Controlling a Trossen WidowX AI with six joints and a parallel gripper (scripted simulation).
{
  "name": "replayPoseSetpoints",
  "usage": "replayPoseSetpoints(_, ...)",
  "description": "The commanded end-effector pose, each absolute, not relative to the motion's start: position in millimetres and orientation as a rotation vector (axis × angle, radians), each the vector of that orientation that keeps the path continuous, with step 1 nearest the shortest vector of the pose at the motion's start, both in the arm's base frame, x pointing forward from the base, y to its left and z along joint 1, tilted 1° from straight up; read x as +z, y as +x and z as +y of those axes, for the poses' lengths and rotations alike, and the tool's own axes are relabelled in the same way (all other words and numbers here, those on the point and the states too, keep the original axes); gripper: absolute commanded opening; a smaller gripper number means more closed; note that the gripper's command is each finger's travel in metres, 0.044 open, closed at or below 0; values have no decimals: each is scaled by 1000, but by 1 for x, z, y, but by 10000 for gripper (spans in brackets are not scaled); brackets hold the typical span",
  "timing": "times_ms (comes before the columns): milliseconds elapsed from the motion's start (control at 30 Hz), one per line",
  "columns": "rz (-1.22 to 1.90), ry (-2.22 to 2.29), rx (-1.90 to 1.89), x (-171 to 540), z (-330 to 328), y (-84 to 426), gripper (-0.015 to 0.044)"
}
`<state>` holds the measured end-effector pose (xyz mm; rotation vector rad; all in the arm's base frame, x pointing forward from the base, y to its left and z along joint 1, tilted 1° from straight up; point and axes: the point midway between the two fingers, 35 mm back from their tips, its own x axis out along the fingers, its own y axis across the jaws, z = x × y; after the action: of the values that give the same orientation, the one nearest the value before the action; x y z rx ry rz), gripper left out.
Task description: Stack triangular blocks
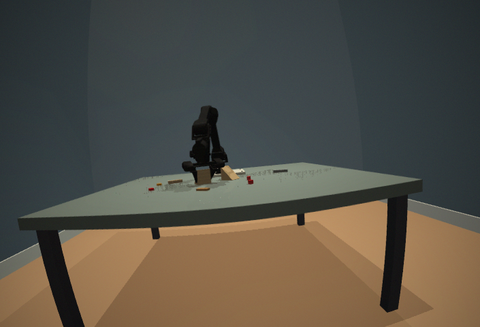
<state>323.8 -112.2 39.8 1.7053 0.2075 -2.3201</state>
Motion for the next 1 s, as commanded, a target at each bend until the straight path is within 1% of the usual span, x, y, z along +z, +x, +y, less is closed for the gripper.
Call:
replayPoseSetpoints(0, 222, 1772, -2275, 43, -113, 321, 0)
replayPoseSetpoints(967, 344, 2536, -1502, 63, -127, 276, 0)
